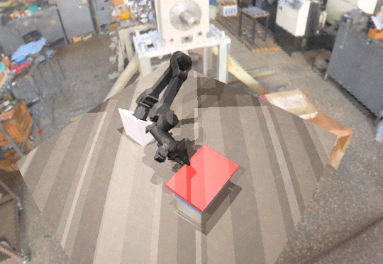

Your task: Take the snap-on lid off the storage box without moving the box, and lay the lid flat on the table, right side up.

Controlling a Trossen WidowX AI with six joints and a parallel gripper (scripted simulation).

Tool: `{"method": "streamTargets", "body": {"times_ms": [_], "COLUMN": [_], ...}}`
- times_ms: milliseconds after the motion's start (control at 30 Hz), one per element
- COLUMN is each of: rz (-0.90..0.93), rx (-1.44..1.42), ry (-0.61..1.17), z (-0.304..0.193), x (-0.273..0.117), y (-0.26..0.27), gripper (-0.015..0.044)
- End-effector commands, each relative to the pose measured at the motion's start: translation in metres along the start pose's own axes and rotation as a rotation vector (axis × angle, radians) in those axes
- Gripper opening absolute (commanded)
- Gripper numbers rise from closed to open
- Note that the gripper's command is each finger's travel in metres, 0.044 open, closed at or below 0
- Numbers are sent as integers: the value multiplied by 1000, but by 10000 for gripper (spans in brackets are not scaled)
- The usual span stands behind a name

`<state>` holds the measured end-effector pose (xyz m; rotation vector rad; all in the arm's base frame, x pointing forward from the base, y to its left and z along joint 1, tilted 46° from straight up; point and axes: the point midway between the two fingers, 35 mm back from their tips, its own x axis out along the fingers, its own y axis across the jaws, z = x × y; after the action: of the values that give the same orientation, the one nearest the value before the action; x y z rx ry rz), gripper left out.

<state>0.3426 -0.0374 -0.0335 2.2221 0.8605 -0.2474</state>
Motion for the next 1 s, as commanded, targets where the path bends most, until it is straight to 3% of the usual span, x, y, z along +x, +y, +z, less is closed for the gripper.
{"method": "streamTargets", "body": {"times_ms": [0,967], "rz": [-1,-1], "rx": [0,0], "ry": [0,0], "z": [0,0], "x": [1,2], "y": [0,1], "gripper": [0,0]}}
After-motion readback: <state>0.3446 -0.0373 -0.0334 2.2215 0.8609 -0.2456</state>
